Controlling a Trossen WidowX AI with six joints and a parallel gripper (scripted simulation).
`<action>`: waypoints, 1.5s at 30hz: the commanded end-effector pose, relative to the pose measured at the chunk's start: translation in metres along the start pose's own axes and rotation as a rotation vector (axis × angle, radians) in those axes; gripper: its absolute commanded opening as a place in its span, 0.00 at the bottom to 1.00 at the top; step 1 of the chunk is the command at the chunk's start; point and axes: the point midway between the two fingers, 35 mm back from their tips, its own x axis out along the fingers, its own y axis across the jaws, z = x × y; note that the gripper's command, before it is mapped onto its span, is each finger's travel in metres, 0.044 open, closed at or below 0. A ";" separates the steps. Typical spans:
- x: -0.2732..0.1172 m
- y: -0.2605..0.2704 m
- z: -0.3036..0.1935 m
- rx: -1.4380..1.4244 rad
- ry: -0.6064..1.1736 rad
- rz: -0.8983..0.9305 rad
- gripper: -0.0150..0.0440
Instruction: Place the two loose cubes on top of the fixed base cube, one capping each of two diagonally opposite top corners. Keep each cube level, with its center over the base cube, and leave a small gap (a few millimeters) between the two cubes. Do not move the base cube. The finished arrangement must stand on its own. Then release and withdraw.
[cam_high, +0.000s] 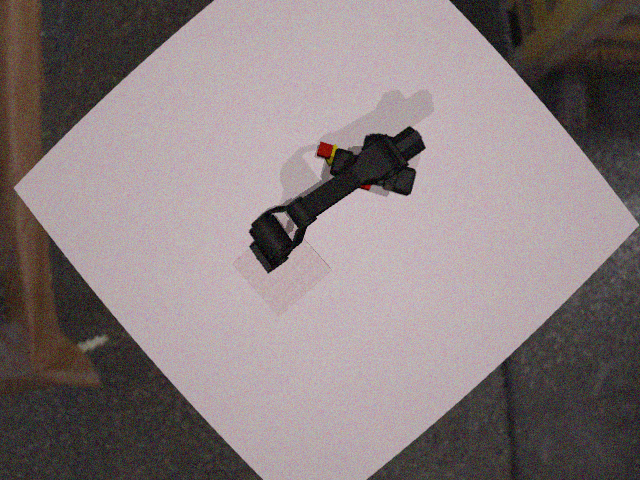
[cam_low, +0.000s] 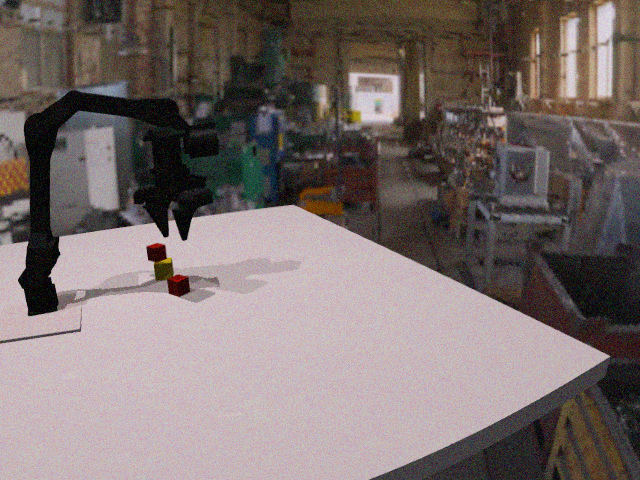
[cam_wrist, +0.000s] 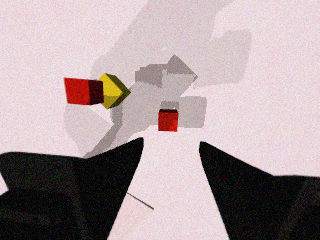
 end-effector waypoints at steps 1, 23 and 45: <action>0.028 0.001 -0.002 -0.008 0.017 0.016 0.70; 0.073 0.003 -0.004 -0.008 0.017 0.016 0.70; 0.100 0.004 -0.005 -0.008 0.017 0.016 0.57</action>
